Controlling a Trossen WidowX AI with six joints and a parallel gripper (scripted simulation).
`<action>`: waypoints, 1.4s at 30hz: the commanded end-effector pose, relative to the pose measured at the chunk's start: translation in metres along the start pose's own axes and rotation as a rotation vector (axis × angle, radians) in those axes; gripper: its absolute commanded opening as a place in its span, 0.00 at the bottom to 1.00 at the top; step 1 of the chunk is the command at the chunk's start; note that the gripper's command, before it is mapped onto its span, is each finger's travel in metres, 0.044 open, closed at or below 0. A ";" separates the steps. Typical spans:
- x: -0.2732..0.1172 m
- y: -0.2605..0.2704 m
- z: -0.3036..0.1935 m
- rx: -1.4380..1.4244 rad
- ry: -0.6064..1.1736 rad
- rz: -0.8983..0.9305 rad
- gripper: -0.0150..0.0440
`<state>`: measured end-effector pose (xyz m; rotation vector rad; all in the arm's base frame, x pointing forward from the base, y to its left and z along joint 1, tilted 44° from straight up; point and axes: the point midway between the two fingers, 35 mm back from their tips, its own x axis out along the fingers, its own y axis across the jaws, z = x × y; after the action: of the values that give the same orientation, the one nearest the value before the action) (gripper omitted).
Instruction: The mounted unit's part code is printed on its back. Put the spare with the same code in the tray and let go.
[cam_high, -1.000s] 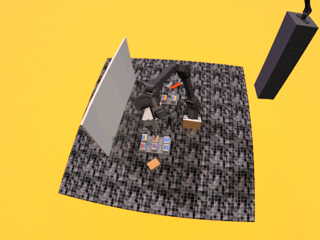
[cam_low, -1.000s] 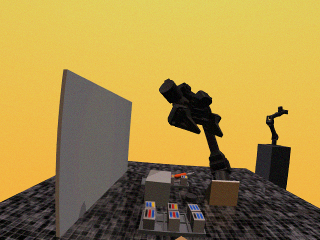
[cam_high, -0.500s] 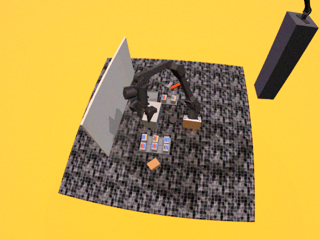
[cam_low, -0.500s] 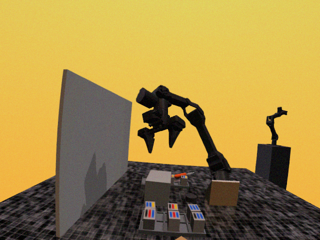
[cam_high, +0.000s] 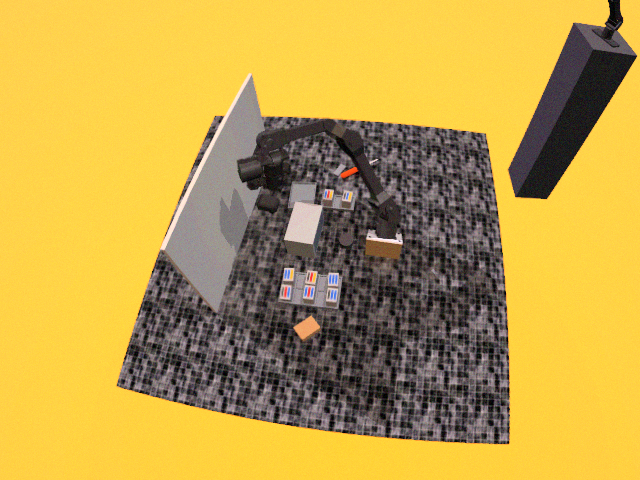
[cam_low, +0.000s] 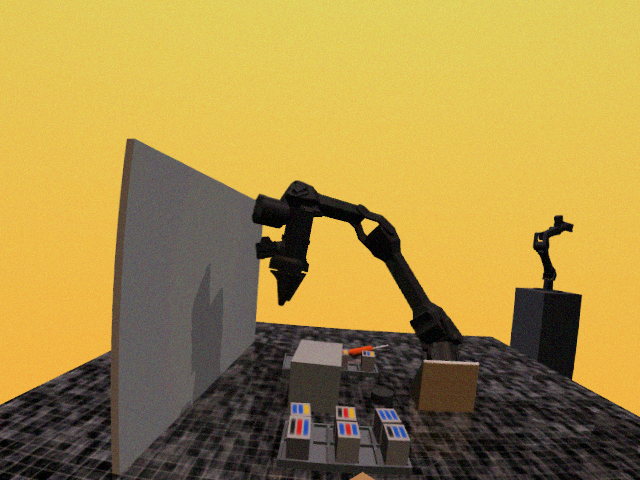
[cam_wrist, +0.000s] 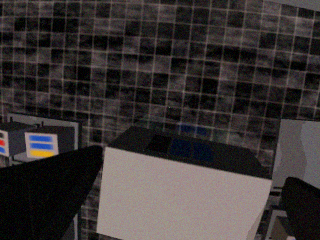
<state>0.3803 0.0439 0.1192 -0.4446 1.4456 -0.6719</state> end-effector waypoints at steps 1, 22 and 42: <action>-0.003 -0.002 0.001 0.021 -0.012 -0.019 1.00; 0.004 0.089 -0.047 -0.484 0.015 0.024 1.00; 0.054 0.214 -0.218 -1.618 0.115 0.057 0.91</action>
<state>0.1986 0.1951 -0.0783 -1.5833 1.8558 0.6896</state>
